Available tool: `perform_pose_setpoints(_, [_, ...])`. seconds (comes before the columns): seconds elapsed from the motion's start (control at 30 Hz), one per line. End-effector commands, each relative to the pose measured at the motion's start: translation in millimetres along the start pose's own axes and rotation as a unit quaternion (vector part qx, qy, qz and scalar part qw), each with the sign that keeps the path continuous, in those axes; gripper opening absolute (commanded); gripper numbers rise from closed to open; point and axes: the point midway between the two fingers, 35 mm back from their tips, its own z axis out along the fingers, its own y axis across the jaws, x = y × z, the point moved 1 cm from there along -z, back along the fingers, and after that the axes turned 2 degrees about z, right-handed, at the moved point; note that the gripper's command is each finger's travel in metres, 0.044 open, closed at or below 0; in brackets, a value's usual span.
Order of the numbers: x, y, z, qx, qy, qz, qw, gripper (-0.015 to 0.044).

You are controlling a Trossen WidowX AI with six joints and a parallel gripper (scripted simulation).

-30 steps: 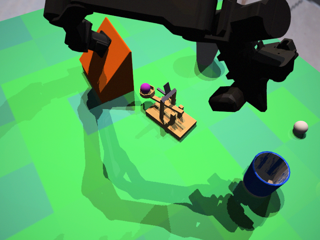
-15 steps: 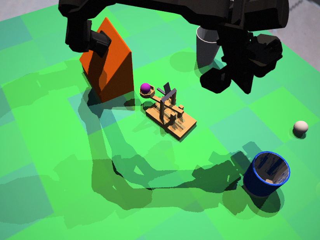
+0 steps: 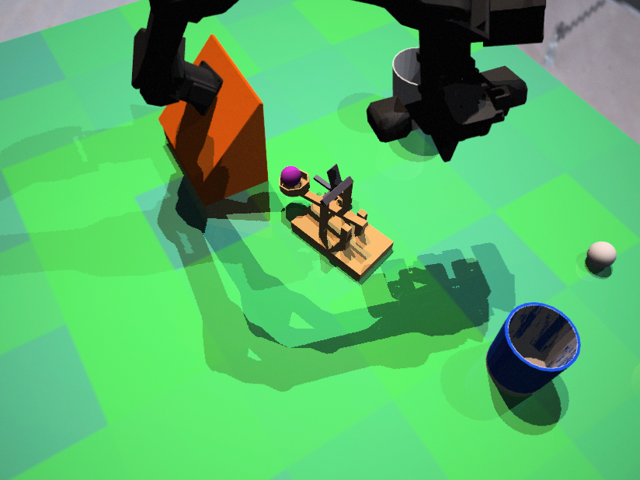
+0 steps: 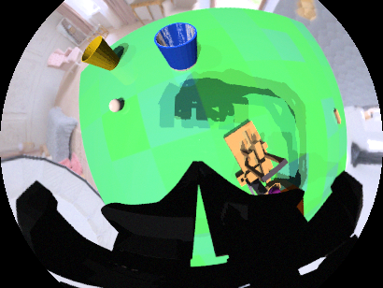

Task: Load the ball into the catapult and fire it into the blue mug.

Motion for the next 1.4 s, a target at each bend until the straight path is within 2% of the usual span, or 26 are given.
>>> perform_pose_setpoints(0.0, [24.2,-8.3,3.1,0.034,0.006,0.045,0.998,0.0])
perform_pose_setpoints(0.37, [75.1,-39.8,8.7,0.129,-0.018,0.164,0.978,0.0])
perform_pose_setpoints(0.77, [113.5,-81.0,5.3,0.212,-0.103,0.285,0.929,0.0])
perform_pose_setpoints(1.13, [133.2,-118.5,-4.9,0.249,-0.224,0.384,0.86,0.0])
perform_pose_setpoints(1.37, [134.0,-120.7,-5.5,0.249,-0.233,0.39,0.856,0.0])
